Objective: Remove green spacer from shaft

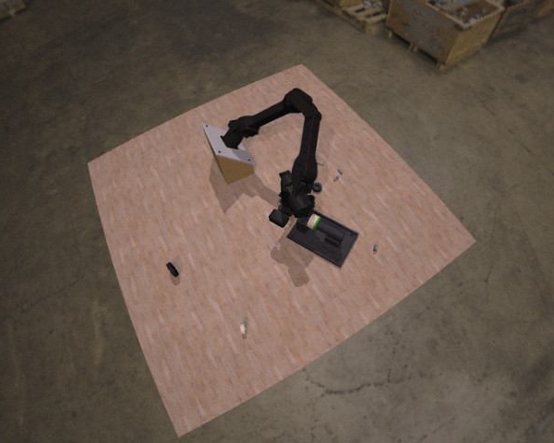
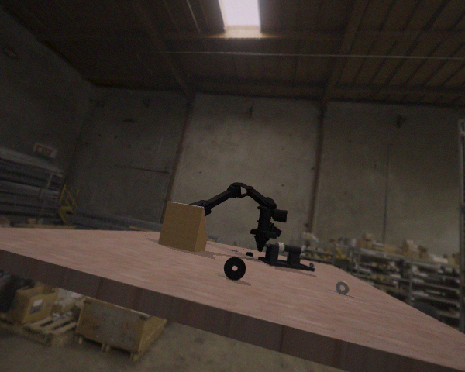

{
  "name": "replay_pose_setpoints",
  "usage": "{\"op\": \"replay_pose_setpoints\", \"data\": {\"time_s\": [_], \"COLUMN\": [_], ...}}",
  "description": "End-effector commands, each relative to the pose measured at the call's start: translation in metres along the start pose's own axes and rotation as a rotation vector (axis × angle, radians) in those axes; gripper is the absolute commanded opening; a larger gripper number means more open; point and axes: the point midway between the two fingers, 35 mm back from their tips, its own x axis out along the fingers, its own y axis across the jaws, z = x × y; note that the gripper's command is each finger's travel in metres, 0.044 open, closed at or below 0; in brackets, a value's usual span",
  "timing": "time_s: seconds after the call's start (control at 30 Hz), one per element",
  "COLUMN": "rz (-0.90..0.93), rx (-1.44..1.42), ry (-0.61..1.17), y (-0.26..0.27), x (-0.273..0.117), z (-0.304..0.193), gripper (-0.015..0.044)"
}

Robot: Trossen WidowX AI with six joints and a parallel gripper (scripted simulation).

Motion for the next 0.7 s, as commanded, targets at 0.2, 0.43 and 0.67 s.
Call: {"op": "replay_pose_setpoints", "data": {"time_s": [0.2, 0.43, 0.67], "rz": [-0.001, -0.001, 0.0], "rx": [-0.007, -0.007, 0.0], "ry": [0.0, 0.0, 0.0], "y": [0.0, -0.0001, 0.0], "x": [0.0, 0.0, 0.0], "z": [-0.0012, -0.002, -0.0023], "gripper": [0.0, 0.0, 0.0]}}
